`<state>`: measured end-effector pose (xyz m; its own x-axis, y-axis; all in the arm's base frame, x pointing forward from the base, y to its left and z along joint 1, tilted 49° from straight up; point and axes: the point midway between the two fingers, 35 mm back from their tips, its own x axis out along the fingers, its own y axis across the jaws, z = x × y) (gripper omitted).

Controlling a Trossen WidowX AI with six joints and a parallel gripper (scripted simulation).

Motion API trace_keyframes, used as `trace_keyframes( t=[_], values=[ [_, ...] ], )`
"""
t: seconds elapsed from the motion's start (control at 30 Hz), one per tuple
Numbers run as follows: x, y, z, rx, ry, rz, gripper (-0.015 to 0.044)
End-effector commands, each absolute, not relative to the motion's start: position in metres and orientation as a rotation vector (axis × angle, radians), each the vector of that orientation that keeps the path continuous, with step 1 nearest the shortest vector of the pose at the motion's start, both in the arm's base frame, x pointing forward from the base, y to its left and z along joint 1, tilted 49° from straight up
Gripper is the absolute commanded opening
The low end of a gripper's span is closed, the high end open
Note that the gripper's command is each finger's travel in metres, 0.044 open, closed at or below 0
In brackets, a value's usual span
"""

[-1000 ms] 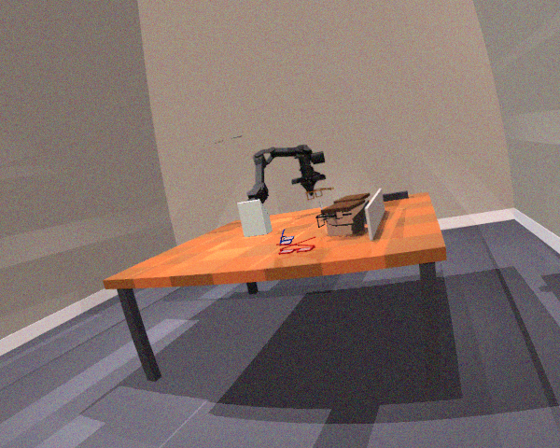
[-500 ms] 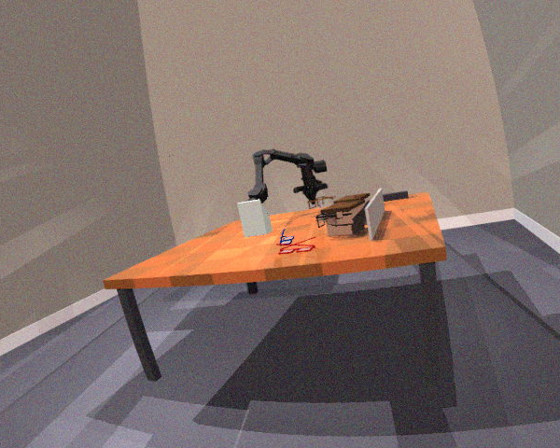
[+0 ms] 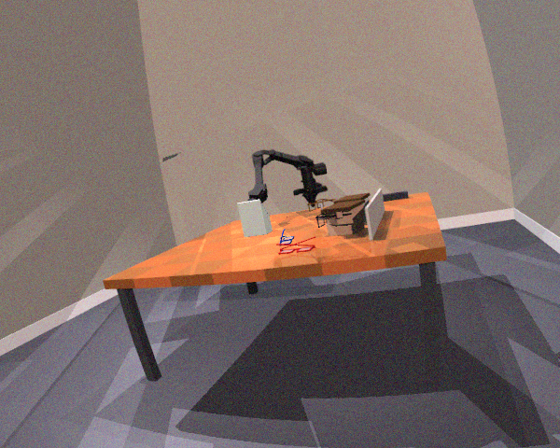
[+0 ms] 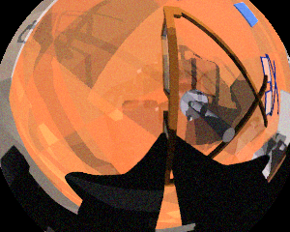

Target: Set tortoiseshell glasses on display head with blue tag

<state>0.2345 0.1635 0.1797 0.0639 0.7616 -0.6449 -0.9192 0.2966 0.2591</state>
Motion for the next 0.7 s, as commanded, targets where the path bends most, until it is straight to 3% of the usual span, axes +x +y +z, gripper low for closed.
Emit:
trace_keyframes(
  t=[0.0,0.67],
  values=[
    [0.2335,0.1656,0.1824,-0.246,0.791,1.283,0.0000],
    [0.2280,0.1744,0.1924,-0.246,0.790,1.283,0.0000]
  ],
)
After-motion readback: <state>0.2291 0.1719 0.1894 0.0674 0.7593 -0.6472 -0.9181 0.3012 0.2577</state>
